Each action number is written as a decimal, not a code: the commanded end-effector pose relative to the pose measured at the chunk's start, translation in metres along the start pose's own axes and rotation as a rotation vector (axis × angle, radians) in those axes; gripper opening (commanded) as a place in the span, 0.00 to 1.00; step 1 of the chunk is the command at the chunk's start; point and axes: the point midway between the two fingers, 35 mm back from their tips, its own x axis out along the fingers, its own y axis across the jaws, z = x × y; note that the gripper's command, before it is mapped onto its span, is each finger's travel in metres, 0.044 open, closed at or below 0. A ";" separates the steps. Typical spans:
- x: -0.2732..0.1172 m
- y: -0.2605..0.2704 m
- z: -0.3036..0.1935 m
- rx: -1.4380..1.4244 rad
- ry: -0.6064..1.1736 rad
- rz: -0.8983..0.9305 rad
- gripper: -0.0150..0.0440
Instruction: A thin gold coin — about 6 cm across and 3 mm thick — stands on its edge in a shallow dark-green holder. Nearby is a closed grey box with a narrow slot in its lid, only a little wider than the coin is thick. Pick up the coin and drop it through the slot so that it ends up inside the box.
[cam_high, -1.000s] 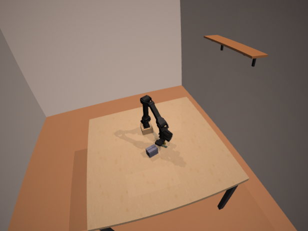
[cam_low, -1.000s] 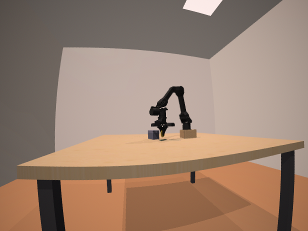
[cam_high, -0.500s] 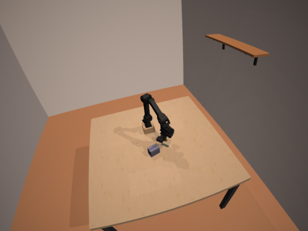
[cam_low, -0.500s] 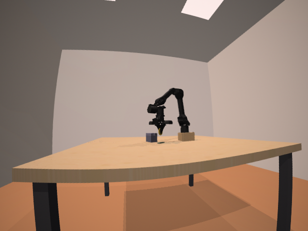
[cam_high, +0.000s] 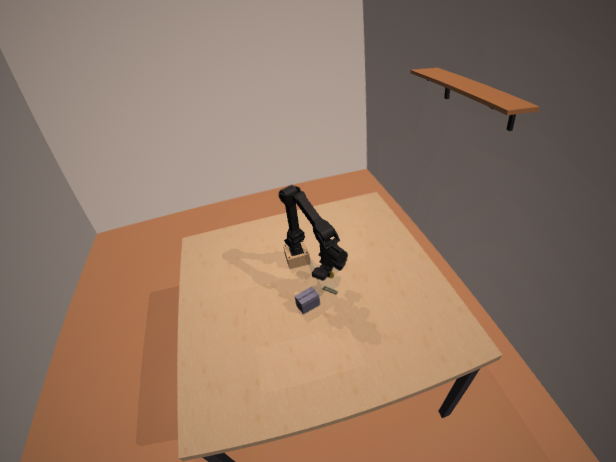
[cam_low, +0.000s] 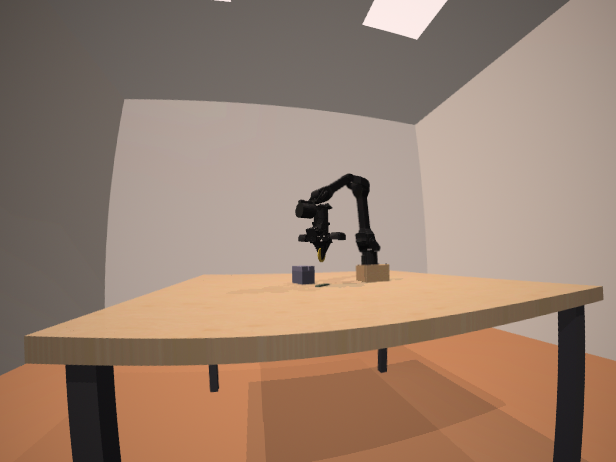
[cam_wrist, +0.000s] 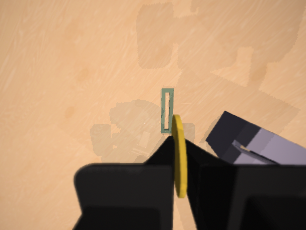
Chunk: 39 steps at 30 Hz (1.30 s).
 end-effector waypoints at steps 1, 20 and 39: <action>-0.002 0.000 0.000 -0.087 0.000 0.003 0.25; -0.002 -0.002 0.003 -0.746 -0.001 0.003 0.25; -0.002 -0.007 0.004 -1.111 -0.001 0.003 0.25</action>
